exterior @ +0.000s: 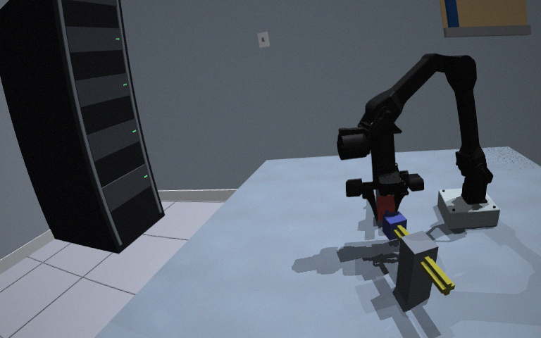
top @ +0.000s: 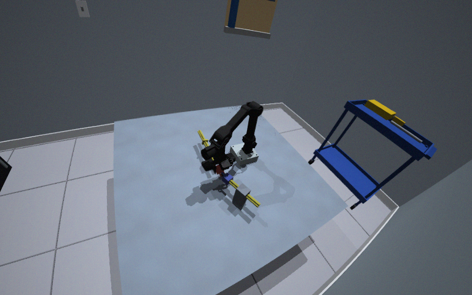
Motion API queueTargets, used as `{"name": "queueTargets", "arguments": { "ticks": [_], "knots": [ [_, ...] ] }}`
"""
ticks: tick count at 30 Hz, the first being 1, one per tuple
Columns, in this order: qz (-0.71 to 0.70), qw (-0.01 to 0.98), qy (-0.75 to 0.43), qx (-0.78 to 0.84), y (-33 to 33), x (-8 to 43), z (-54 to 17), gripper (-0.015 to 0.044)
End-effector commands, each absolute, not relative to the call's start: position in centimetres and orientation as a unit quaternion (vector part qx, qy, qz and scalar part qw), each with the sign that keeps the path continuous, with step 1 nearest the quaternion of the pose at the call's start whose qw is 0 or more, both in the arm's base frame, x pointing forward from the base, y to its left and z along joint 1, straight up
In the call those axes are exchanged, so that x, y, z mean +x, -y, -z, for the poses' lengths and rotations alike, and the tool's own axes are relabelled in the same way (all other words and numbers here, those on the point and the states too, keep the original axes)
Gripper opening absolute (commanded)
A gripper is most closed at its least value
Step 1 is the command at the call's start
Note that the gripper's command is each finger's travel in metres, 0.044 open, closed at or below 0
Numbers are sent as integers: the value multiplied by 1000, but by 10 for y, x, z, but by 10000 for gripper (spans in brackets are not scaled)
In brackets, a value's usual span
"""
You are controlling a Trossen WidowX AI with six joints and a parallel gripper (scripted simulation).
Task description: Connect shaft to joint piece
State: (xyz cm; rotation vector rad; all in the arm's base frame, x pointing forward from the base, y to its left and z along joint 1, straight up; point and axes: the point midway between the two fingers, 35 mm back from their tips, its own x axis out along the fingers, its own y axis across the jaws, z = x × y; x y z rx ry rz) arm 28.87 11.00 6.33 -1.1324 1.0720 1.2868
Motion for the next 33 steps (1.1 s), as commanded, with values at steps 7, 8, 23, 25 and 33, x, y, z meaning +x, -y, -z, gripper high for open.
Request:
{"name": "queueTargets", "arguments": {
  "ticks": [7,8,23,25,33],
  "knots": [
    [-554,567,-428,-434,-110,287,-58,0],
    [-554,567,-428,-434,-110,287,-58,0],
    [-556,570,-426,-430,-110,287,-58,0],
    [-556,570,-426,-430,-110,287,-58,0],
    [-556,569,-427,-431,-110,287,-58,0]
  ]
}}
